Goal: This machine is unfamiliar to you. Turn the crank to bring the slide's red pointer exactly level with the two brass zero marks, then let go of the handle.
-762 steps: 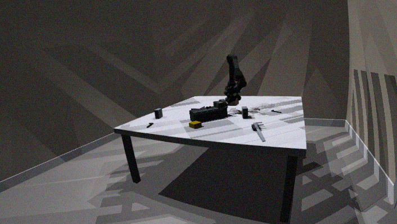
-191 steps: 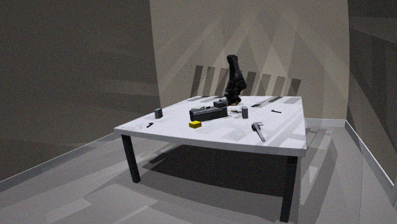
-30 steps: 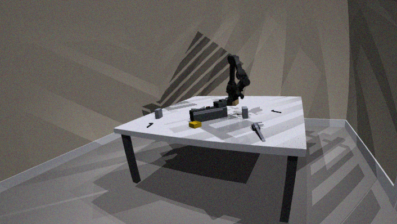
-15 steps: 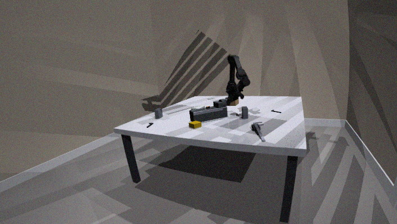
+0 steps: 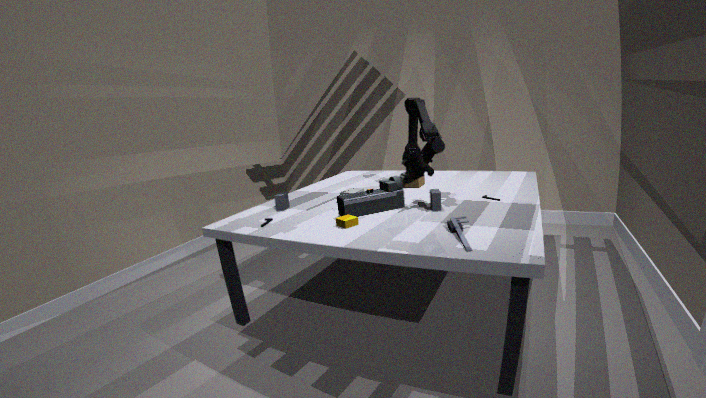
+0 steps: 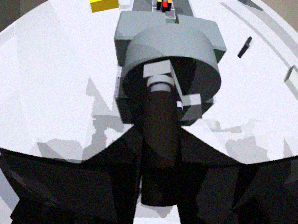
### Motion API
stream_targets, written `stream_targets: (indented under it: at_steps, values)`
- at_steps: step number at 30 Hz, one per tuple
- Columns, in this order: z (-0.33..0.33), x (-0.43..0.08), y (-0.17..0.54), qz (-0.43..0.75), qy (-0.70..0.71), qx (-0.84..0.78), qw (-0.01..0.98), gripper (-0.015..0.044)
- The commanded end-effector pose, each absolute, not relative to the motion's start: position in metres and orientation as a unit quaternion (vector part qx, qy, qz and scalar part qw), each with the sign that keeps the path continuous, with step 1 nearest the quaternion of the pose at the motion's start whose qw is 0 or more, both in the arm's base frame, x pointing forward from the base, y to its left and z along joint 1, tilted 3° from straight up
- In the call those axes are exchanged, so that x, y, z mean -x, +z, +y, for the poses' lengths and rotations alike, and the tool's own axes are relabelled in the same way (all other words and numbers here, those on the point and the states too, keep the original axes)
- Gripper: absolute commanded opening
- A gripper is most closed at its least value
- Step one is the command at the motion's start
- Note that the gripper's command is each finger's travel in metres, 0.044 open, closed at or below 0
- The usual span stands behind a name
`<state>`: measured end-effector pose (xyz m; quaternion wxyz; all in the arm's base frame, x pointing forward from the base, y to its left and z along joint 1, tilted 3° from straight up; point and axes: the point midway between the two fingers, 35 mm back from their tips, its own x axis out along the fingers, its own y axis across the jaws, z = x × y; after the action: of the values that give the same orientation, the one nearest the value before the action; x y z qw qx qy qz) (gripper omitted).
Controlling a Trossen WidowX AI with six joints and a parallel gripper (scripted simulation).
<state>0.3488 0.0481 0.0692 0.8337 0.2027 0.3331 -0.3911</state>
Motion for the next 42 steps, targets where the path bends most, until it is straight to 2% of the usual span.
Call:
stream_targets:
  at_steps: [1,10,27,42]
  values:
    - [0.049,-0.35,0.069,0.332,-0.39,-0.206,0.833,0.0]
    - [0.048,-0.349,0.069,0.333,-0.391,-0.203,0.834,0.0]
    - [0.048,-0.349,0.069,0.333,-0.391,-0.203,0.834,0.044]
    - [0.045,-0.347,0.136,0.333,-0.392,-0.202,0.833,0.044]
